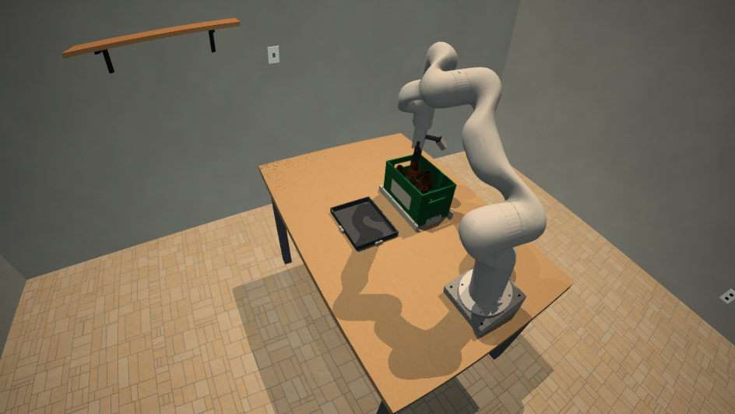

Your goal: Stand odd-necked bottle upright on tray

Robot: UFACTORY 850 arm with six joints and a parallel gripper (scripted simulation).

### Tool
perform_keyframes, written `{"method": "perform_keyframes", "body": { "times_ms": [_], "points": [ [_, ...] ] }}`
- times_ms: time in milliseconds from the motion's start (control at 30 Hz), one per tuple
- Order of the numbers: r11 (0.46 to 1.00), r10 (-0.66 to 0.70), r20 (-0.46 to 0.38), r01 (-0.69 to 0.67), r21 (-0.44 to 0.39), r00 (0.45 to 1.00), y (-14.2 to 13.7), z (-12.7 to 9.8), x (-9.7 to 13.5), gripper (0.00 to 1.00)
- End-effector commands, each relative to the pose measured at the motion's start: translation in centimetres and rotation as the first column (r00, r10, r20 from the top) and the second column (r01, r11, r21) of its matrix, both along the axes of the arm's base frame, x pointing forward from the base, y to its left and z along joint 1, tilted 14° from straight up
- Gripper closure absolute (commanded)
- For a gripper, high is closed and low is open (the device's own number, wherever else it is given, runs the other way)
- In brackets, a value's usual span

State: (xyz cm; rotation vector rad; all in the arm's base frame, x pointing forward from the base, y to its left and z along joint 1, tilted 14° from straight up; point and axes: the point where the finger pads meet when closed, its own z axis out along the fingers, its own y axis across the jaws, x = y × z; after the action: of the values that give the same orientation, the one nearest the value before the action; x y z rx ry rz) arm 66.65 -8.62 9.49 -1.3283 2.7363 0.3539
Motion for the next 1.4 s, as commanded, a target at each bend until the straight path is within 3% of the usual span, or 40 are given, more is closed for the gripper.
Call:
{"method": "perform_keyframes", "body": {
  "times_ms": [0,700,1367],
  "points": [
    [1.0,0.0,0.002,0.0,0.0,1.0,0.0,0.1,0.1,0.35],
    [1.0,0.0,0.002,0.0,0.0,1.0,0.0,-0.1,0.1,0.35],
    [1.0,0.0,0.002,0.0,0.0,1.0,0.5,-1.9,0.0,0.35]
  ]
}}
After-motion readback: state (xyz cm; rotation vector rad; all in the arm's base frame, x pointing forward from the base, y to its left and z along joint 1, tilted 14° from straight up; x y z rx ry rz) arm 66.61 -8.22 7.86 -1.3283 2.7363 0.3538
